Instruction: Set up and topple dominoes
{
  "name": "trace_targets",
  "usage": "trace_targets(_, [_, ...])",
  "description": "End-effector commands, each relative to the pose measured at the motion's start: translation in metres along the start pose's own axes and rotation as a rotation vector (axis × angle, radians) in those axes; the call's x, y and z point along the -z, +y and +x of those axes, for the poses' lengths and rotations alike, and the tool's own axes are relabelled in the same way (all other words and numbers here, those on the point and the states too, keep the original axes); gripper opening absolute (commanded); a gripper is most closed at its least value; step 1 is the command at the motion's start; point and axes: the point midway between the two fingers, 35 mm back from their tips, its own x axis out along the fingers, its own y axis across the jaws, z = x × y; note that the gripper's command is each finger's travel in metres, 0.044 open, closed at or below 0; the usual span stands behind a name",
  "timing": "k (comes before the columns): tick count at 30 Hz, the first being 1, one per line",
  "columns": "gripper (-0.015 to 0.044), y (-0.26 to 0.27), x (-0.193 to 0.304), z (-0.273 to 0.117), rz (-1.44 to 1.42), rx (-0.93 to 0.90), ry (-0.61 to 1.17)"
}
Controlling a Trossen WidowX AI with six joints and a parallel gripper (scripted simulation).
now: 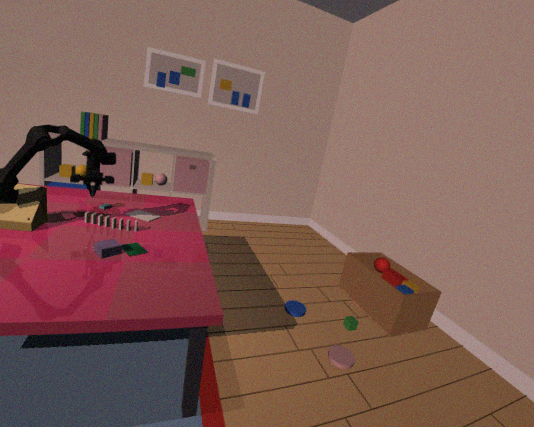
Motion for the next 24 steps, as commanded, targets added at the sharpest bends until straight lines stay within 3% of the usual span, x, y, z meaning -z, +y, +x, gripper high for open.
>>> trace_targets(1, [0.0027,0.0,-0.039,-0.005,-0.209,-0.003,0.009])
trace_targets(9, [0.0027,-0.018,-0.123,-0.006,-0.808,-0.008,0.007])
trace_targets(24, [0.0027,-0.059,-0.203,0.0,-1.438,0.017,-0.004])
